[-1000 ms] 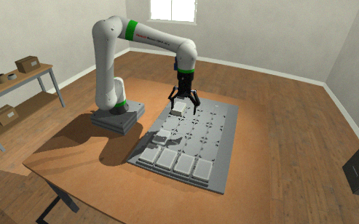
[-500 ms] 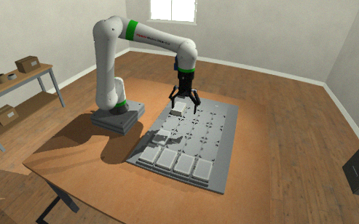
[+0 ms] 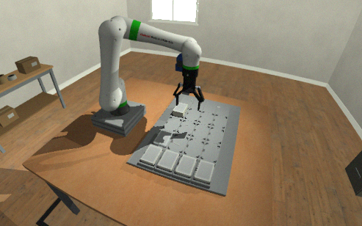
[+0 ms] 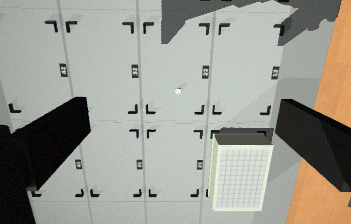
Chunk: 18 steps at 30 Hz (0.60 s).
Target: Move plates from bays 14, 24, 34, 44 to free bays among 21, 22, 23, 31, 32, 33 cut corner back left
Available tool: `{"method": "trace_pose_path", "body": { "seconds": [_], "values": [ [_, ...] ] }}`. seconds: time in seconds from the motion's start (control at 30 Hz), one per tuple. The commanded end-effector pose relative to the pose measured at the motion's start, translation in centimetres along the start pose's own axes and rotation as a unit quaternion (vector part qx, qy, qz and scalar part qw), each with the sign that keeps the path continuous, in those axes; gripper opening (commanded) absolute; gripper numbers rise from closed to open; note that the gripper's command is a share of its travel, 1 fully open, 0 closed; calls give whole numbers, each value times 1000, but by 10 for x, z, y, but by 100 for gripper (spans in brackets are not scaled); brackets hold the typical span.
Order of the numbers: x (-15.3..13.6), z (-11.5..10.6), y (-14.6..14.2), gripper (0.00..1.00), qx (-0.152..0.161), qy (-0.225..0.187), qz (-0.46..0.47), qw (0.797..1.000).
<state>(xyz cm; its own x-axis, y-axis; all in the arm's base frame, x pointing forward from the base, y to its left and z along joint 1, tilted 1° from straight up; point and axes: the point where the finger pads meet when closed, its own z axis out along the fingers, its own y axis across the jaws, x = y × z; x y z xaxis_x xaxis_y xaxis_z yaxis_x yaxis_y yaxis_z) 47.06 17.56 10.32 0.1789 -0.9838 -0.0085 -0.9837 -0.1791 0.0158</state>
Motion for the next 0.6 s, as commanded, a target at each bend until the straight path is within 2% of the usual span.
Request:
{"method": "trace_pose_path", "body": {
  "seconds": [0.0, 0.57],
  "values": [
    [-16, -1, -1, 100, 1, 0, 0, 1000],
    [-76, -1, -1, 100, 1, 0, 0, 1000]
  ]
}}
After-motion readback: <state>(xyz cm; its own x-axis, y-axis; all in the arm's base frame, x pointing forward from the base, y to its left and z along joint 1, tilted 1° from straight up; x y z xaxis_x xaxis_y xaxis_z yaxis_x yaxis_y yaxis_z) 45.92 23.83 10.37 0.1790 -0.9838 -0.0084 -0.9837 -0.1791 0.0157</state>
